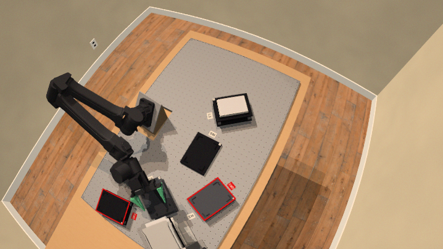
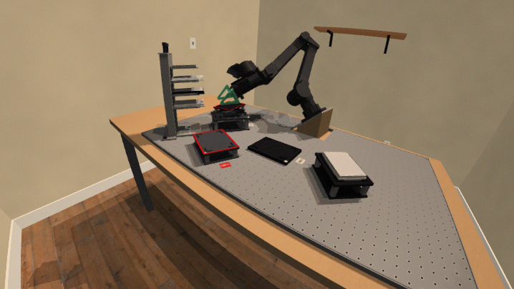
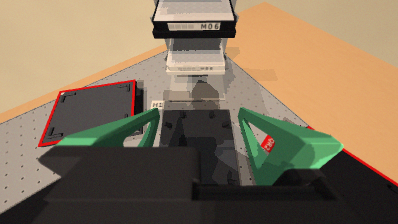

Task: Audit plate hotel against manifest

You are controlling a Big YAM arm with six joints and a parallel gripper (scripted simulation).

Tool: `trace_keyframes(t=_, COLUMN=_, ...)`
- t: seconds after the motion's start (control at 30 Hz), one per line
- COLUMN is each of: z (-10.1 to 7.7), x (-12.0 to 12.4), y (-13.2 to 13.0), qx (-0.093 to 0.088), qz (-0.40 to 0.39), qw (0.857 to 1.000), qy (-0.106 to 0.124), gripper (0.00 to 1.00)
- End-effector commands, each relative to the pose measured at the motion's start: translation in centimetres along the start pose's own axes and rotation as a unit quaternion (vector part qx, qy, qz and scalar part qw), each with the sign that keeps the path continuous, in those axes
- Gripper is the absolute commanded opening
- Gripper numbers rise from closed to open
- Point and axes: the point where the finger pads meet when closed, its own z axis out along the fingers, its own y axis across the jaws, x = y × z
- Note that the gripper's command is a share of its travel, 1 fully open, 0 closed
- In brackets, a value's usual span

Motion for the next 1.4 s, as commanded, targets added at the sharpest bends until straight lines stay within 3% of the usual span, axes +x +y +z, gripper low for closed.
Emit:
trace_keyframes(t=0.0, z=1.1, x=-2.3, y=-1.3, qx=0.013, qz=0.003, qw=1.000, qy=-0.019, gripper=1.00)
trace_keyframes(t=0.1, z=1.2, x=-2.1, y=-1.1, qx=0.012, qz=0.002, qw=1.000, qy=-0.017, gripper=1.00)
trace_keyframes(t=0.13, z=0.8, x=-0.1, y=0.1, qx=0.001, qz=-0.005, qw=1.000, qy=-0.001, gripper=1.00)
trace_keyframes(t=0.23, z=1.7, x=-2.6, y=-1.3, qx=0.014, qz=0.003, qw=1.000, qy=-0.019, gripper=1.00)
trace_keyframes(t=0.43, z=2.2, x=-2.2, y=-0.8, qx=0.010, qz=0.000, qw=1.000, qy=-0.012, gripper=1.00)
trace_keyframes(t=0.67, z=3.0, x=-3.3, y=-1.3, qx=0.014, qz=0.003, qw=1.000, qy=-0.018, gripper=1.00)
trace_keyframes(t=0.7, z=2.6, x=-0.9, y=0.1, qx=0.000, qz=-0.005, qw=1.000, qy=0.002, gripper=1.00)
trace_keyframes(t=0.8, z=3.5, x=-3.5, y=-1.3, qx=0.015, qz=0.003, qw=1.000, qy=-0.017, gripper=1.00)
trace_keyframes(t=1.03, z=4.2, x=-3.2, y=-0.8, qx=0.009, qz=-0.001, qw=1.000, qy=-0.010, gripper=1.00)
trace_keyframes(t=1.23, z=4.8, x=-4.1, y=-1.3, qx=0.015, qz=0.003, qw=1.000, qy=-0.017, gripper=1.00)
trace_keyframes(t=1.27, z=4.3, x=-1.7, y=0.2, qx=0.000, qz=-0.006, qw=1.000, qy=0.005, gripper=1.00)
trace_keyframes(t=1.37, z=5.3, x=-4.3, y=-1.3, qx=0.015, qz=0.002, qw=1.000, qy=-0.016, gripper=1.00)
